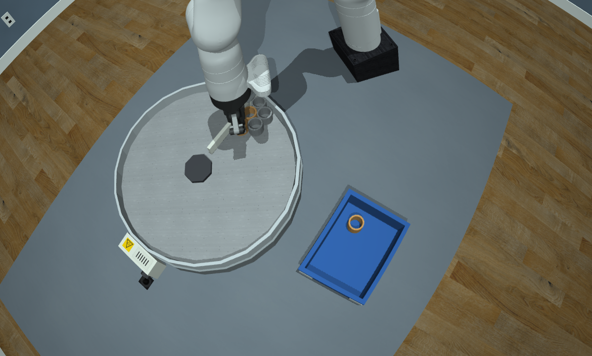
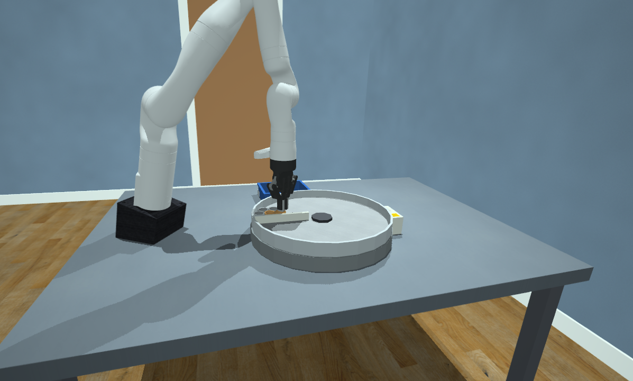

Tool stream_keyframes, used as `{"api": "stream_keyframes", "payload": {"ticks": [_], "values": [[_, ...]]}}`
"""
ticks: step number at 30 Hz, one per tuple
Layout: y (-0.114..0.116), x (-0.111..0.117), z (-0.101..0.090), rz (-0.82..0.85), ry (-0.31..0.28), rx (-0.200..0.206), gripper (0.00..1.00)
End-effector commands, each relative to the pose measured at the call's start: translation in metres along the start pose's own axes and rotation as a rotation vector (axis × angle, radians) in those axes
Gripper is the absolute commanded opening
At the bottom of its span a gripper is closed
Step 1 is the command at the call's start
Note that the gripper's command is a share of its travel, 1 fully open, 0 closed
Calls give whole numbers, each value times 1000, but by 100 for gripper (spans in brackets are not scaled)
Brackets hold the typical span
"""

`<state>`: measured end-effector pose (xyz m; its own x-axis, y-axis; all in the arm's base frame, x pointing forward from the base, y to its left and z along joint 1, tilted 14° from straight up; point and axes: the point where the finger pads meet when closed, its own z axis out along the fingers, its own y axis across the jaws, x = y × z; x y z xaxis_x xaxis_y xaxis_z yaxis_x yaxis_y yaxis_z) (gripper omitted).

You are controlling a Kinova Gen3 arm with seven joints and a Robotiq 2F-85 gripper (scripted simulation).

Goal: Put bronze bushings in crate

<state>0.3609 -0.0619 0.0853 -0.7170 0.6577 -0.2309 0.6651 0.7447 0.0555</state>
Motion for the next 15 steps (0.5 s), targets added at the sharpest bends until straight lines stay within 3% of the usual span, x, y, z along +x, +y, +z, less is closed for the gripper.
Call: {"api": "stream_keyframes", "payload": {"ticks": [1,15], "values": [[-1,-1,0,3,0,1,14],[-1,-1,6,3,0,1,14]]}}
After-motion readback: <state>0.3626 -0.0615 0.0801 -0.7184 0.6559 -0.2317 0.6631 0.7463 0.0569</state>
